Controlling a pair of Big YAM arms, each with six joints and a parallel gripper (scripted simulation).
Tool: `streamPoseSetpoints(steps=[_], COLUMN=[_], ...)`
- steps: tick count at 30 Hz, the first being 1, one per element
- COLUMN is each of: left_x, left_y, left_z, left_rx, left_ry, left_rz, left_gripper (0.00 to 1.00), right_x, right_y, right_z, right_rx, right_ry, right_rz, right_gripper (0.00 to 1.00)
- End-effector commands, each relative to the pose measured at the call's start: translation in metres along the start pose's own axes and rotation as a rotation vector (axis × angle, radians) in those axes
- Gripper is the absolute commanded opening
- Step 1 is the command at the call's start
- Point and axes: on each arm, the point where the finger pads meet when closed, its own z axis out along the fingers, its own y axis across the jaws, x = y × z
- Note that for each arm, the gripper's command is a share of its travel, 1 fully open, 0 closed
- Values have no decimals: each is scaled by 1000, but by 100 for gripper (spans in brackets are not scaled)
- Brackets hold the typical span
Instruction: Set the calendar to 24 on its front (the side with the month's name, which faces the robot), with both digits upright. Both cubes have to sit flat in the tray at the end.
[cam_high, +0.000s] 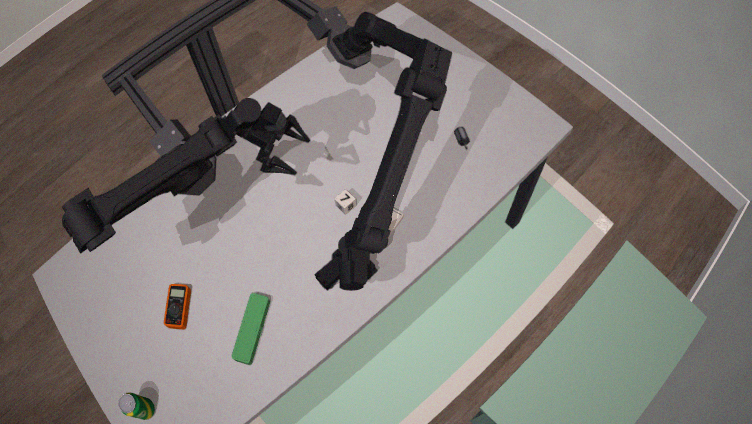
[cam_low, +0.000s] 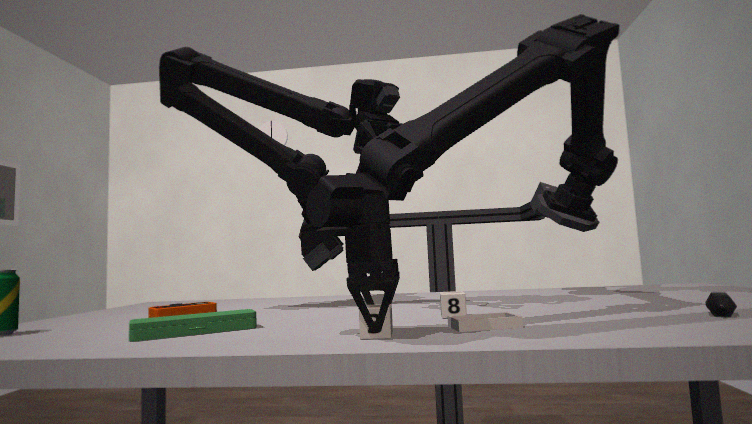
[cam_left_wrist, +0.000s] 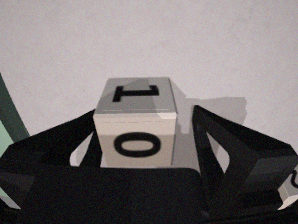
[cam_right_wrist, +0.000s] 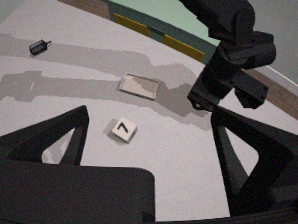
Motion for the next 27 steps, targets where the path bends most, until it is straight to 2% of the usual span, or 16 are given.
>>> streamPoseSetpoints(steps=[1, 8, 16, 18, 19, 25, 26, 27], left_x=[-12, -16, -14, -13, -13, -13, -7, -7], left_y=[10, 13, 12, 11, 11, 17, 16, 16], left_z=[-42, -58, -73, -78, -84, -124, -100, -95], left_rx=[-50, -74, -65, -65, -65, -73, -49, -41], left_ry=[-48, -72, -65, -64, -64, -76, -48, -42], left_rz=[-22, -48, -39, -39, -39, -50, -38, -31], left_gripper=[69, 69, 69, 92, 100, 100, 100, 100], right_x=[-5, -5, -5, -5, -5, -5, -5, -5], right_y=[1, 1, 1, 1, 1, 1, 1, 1], right_z=[0, 0, 0, 0, 0, 0, 0, 0], right_rx=[0, 0, 0, 0, 0, 0, 0, 0], right_ry=[-10, -10, -10, -10, -10, -10, -10, -10], right_rz=[14, 14, 14, 14, 14, 14, 14, 14], right_gripper=[100, 100, 100, 100, 100, 100, 100, 100])
